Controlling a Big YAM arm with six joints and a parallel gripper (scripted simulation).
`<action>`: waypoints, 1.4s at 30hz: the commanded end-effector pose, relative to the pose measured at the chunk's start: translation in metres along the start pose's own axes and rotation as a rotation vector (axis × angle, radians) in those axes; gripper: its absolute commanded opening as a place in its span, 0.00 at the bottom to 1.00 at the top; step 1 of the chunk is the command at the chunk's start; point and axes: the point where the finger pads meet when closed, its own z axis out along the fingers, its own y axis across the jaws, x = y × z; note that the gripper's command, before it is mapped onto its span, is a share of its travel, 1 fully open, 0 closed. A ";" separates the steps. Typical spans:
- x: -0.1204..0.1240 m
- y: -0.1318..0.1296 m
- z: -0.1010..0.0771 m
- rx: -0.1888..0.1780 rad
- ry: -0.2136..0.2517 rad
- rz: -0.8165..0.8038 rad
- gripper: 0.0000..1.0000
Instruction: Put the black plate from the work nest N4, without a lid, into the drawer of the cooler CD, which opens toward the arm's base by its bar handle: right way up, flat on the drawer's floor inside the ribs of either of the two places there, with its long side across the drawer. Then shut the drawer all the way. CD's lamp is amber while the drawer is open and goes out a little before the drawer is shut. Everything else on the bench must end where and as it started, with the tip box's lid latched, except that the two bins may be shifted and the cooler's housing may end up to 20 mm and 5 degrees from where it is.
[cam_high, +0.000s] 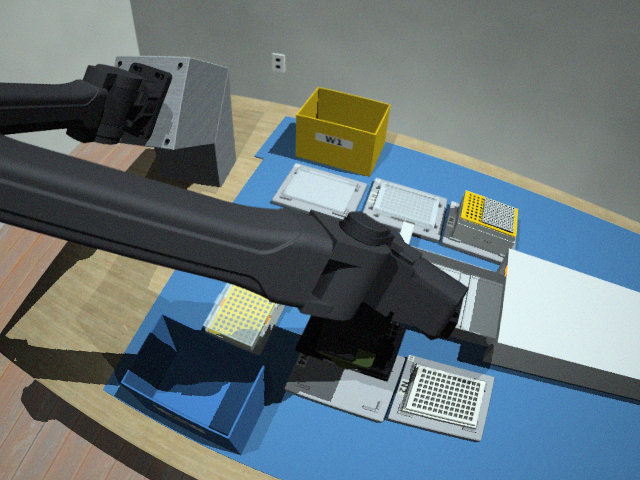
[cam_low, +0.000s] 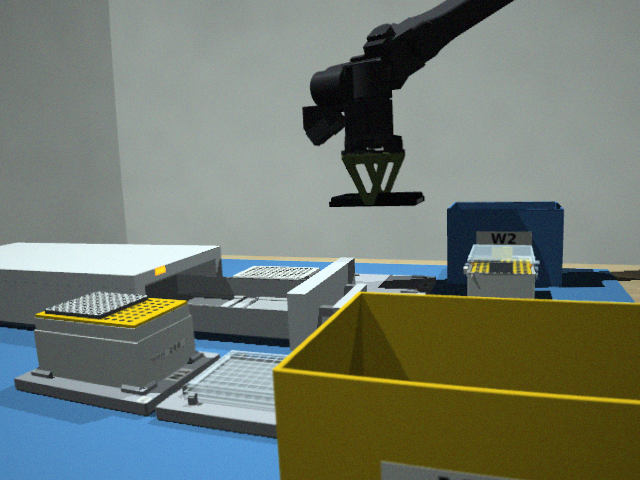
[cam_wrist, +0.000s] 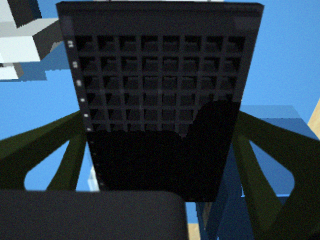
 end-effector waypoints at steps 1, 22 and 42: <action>-0.013 0.000 -0.018 0.004 -0.042 0.012 0.00; -0.034 0.048 -0.015 0.009 -0.029 -0.593 0.00; -0.057 0.091 -0.017 0.020 -0.031 -1.189 0.00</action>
